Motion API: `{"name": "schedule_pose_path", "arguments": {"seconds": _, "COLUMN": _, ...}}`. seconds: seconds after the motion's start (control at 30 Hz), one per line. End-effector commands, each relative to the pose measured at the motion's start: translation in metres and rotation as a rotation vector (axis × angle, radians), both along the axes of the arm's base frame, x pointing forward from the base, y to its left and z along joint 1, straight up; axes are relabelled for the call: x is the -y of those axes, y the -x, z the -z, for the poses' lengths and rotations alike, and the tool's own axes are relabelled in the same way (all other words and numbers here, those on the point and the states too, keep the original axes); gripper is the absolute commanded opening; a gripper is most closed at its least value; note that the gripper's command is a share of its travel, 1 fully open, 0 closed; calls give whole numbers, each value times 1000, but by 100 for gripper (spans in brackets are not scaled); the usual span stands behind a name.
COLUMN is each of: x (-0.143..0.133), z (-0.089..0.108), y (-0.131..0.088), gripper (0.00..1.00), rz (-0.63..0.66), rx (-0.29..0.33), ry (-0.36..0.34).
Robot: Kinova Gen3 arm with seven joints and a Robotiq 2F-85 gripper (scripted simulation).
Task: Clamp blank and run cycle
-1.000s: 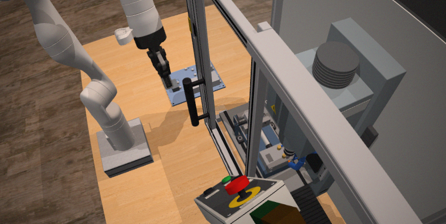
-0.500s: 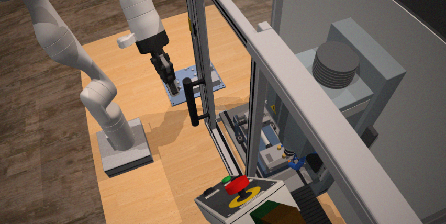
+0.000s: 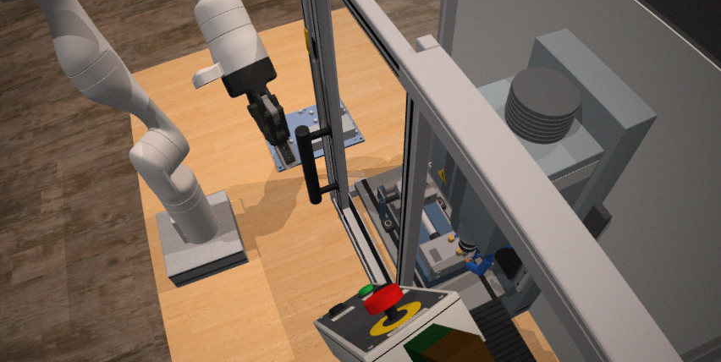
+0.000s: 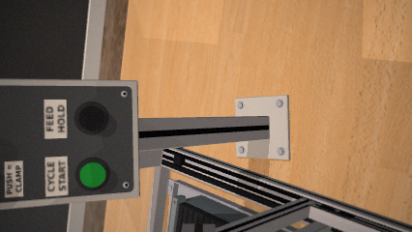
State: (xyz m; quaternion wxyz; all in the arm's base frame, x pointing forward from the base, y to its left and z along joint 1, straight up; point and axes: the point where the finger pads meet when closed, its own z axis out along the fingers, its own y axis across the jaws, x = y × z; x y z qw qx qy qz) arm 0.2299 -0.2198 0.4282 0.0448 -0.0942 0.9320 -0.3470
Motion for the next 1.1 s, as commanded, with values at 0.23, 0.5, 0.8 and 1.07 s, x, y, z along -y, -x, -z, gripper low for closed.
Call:
{"name": "schedule_pose_path", "arguments": {"seconds": 0.23, "x": 33, "z": -5, "y": -2, "gripper": 10, "rz": -10, "rx": 32, "ry": 151}}
{"name": "schedule_pose_path", "arguments": {"seconds": 0.5, "x": 36, "z": -5, "y": -3, "gripper": 10, "rz": -26, "rx": 48, "ry": 252}}
{"name": "schedule_pose_path", "arguments": {"seconds": 0.8, "x": 39, "z": -7, "y": -3, "gripper": 10, "rz": -36, "rx": 62, "ry": 324}}
{"name": "schedule_pose_path", "arguments": {"seconds": 1.07, "x": 53, "z": 4, "y": -7, "gripper": 10, "rz": -36, "rx": 60, "ry": 321}}
